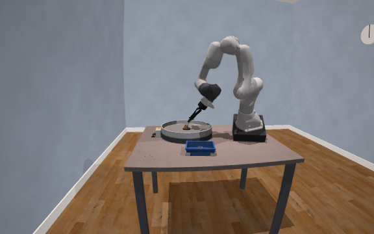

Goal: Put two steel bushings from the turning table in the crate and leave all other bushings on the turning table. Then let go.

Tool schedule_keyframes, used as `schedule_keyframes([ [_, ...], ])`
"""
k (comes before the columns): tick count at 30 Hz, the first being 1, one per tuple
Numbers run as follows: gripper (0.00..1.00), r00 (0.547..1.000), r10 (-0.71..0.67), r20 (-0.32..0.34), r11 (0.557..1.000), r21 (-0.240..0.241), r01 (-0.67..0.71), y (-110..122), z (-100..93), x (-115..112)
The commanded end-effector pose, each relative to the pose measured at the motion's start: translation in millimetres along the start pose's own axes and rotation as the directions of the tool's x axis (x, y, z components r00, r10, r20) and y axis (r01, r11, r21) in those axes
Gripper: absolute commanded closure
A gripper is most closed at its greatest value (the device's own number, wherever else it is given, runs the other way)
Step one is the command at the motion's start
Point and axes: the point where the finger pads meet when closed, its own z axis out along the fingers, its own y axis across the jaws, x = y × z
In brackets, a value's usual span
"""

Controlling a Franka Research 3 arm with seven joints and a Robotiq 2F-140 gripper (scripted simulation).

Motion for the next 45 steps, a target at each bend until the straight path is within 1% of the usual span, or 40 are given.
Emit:
schedule_keyframes([
  [1, 0.93, 1.000, -0.005, 0.004, 1.000, -0.002, 0.005, 0, 0.6, -1],
  [18, 0.93, 1.000, -0.005, 0.004, 1.000, -0.002, 0.005, 0, 0.5, -2],
  [21, 0.93, 1.000, -0.005, 0.004, 1.000, -0.002, 0.005, 1, -3.7, -5],
  [26, 0.93, 1.000, -0.005, 0.004, 1.000, -0.002, 0.005, 1, -20.1, -19],
  [28, 0.93, 1.000, -0.005, 0.004, 1.000, -0.002, 0.005, 1, -23.8, -22],
  [45, 0.93, 1.000, -0.005, 0.004, 1.000, -0.002, 0.005, 1, -24.5, -22],
])
